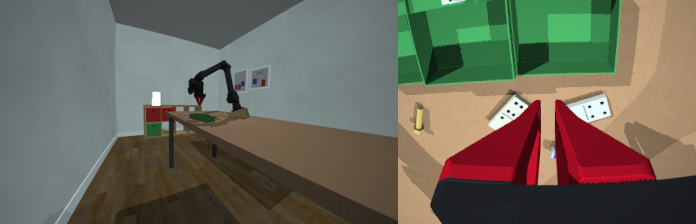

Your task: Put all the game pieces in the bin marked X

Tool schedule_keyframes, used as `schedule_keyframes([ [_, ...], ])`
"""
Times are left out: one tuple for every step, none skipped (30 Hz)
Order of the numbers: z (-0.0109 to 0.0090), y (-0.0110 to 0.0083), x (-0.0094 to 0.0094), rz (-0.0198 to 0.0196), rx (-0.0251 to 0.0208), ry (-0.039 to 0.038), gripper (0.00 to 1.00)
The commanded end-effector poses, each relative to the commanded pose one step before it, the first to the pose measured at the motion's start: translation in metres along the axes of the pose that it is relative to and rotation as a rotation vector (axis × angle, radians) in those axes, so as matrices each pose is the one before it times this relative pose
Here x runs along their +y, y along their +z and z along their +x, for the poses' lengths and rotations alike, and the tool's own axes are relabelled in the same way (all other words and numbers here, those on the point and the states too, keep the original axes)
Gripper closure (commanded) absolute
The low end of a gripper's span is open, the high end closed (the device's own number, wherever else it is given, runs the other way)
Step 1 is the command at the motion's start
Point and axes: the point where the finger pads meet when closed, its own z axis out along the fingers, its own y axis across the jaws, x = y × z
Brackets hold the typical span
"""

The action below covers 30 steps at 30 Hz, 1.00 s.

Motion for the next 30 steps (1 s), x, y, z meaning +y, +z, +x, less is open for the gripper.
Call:
schedule_keyframes([
  [-0.04359, 0.00846, -0.01557, -0.00426, -0.05381, -0.01654, 0.92],
  [-0.00472, 0.00662, -0.0028, 0.00062, 0.00034, -0.00025, 0.92],
  [-0.00471, 0.00661, -0.00279, 0.00059, 0.00035, -0.00024, 0.92],
  [-0.00344, 0.00487, -0.002, 0.00041, 0.00026, -0.00017, 0.92],
  [0.0, 0.0, 0.0, 0.0, 0.0, 0.0, 0.92],
  [0.0, 0.0, 0.0, 0.0, 0.0, 0.0, 0.92],
  [-0.00016, 0.0, -0.00003, 0.0, 0.00001, 0.0, 0.92],
  [-0.00511, -0.01839, 0.00409, -0.00202, -0.04192, -0.0079, 0.92],
  [0.00075, -0.00089, 0.00222, -0.00152, 0.00347, -0.00612, 0.92],
  [0.00088, -0.00012, -0.0005, 0.00076, 0.00388, -0.00038, 0.92],
  [0.00084, 0.00041, -0.00205, 0.00152, 0.00345, 0.00335, 0.92],
  [0.00061, 0.00004, 0.00074, -0.00026, 0.00161, -0.00173, 0.92],
  [0.01499, 0.02692, 0.00408, -0.00208, 0.05336, -0.00697, 0.92],
  [0.01078, 0.00997, -0.00126, -0.00033, 0.02322, 0.00224, 0.92],
  [0.00023, 0.00293, -0.00074, -0.00002, 0.00062, 0.00171, 0.92],
  [0.00007, 0.00269, -0.00004, 0.00024, 0.00007, -0.00002, 0.92],
  [0.00007, 0.00269, -0.00004, 0.0002, 0.00007, -0.00002, 0.92],
  [0.00006, 0.00269, -0.00001, 0.00003, 0.00005, -0.00002, 0.92],
  [0.00007, 0.00269, -0.00001, 0.00005, 0.00006, -0.00002, 0.92],
  [0.00007, 0.00269, -0.00001, 0.00004, 0.00006, -0.00002, 0.92],
  [0.00006, 0.00269, 0.0, 0.00001, 0.00005, -0.00002, 0.92],
  [0.0, 0.0, 0.0, 0.0, 0.0, 0.0, 0.92],
  [0.0, 0.0, 0.0, 0.0, 0.0, 0.0, 0.92],
  [-0.01304, -0.00506, -0.00384, 0.00263, -0.02617, 0.00867, 0.92],
  [0.00788, 0.00708, 0.00225, -0.0018, 0.01537, -0.00511, 0.92],
  [0.00562, 0.00578, 0.00159, -0.0012, 0.01093, -0.00362, 0.92],
  [0.00007, 0.00269, -0.00001, 0.00007, 0.00006, -0.00002, 0.92],
  [0.00007, 0.00269, -0.00001, 0.00008, 0.00006, -0.00002, 0.92],
  [0.00007, 0.00269, -0.00001, 0.00004, 0.00006, -0.00002, 0.92],
  [0.00007, 0.00269, 0.0, 0.00003, 0.00006, -0.00002, 0.92],
])
